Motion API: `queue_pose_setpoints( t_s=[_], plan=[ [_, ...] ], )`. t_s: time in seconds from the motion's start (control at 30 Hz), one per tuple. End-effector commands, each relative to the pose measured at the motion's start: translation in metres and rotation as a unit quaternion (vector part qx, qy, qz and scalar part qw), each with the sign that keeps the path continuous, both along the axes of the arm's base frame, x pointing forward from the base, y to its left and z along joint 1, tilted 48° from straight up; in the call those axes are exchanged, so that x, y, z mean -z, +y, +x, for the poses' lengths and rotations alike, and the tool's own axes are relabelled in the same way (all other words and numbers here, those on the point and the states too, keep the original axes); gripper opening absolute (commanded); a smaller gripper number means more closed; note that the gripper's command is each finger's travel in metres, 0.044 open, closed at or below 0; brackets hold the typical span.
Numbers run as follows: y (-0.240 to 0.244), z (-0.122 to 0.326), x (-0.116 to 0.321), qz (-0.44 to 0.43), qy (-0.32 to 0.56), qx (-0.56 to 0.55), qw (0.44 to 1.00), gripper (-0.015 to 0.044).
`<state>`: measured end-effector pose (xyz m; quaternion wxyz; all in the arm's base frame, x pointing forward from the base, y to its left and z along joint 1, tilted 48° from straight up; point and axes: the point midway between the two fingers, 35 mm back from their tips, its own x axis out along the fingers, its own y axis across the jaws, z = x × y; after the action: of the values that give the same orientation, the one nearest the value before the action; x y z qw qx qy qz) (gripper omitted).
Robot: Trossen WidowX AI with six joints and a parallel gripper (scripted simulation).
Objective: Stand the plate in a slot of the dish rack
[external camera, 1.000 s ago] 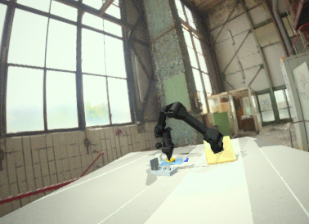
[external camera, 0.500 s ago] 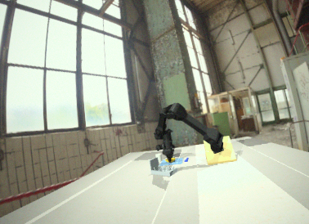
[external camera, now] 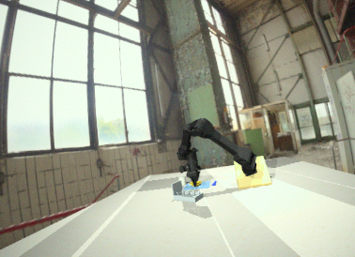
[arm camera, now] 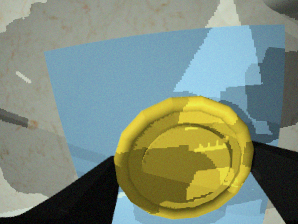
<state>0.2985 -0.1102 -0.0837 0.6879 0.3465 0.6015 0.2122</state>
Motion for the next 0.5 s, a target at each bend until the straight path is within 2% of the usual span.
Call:
queue_pose_setpoints(
  t_s=[0.0,0.23,0.47],
  plan=[
    [-0.009,0.0,-0.006,-0.001,0.0,0.002,1.0,0.0195],
    [-0.037,-0.002,-0.027,-0.003,0.001,0.002,1.0,0.0012],
    [-0.061,-0.006,-0.048,-0.004,0.001,0.002,1.0,0.0]
  ],
)
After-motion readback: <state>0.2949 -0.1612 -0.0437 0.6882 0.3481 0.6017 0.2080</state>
